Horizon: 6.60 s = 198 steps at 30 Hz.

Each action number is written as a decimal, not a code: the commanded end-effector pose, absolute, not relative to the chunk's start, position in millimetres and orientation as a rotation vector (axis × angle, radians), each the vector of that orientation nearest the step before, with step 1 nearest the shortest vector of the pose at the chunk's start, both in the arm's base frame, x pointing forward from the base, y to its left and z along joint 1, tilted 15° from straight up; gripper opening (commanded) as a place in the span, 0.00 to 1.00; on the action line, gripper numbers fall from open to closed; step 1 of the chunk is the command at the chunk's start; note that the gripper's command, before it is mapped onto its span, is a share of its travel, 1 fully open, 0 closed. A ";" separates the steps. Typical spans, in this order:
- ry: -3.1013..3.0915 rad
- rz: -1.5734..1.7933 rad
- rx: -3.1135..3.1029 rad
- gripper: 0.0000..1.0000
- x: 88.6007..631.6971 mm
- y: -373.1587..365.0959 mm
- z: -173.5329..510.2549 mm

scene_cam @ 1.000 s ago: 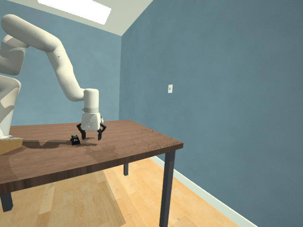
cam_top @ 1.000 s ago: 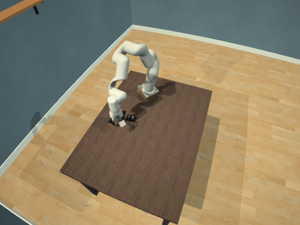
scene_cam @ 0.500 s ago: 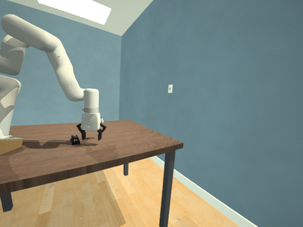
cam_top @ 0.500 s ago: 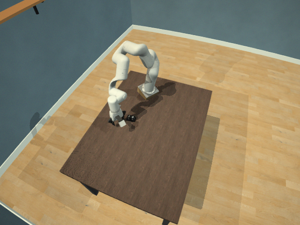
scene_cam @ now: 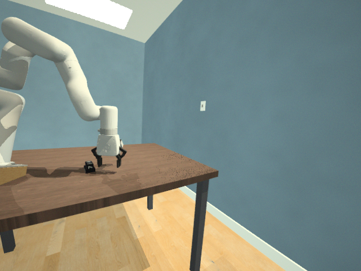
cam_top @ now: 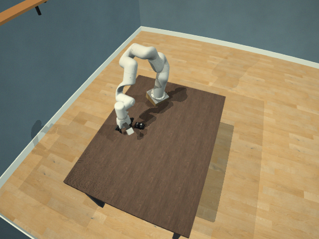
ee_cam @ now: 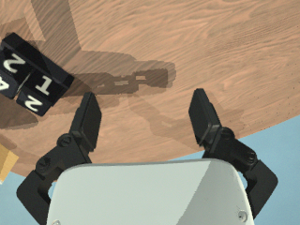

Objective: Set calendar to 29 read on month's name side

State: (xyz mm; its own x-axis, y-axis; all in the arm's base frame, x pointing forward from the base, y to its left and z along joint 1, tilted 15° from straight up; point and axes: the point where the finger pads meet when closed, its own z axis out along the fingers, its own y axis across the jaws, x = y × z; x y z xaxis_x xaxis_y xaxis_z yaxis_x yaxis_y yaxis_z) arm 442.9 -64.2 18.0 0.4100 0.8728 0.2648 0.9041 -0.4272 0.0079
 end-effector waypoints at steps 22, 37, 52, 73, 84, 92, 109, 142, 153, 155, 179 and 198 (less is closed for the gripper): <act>-1.600 -0.349 -2.523 1.00 443.9 -65.3 20.3; -1.598 -0.349 -2.524 1.00 441.2 -70.4 41.1; -1.244 -0.317 -2.688 1.00 417.5 -75.9 36.7; -0.628 -0.253 -2.857 1.00 390.5 -82.0 31.7; -0.498 -0.240 -2.876 1.00 369.9 -86.8 28.0; -0.121 -0.196 -2.901 1.00 364.2 -88.1 27.0; 0.203 -0.156 -2.885 1.00 342.0 -93.2 22.8; 0.630 -0.100 -2.812 1.00 298.5 -103.1 13.9; 0.630 -0.101 -2.811 1.00 300.9 -98.8 -3.0; 0.630 -0.101 -2.811 1.00 301.3 -98.1 -6.0; 0.630 -0.101 -2.811 1.00 301.4 -97.8 -7.2; 0.630 -0.101 -2.811 1.00 301.4 -97.8 -7.2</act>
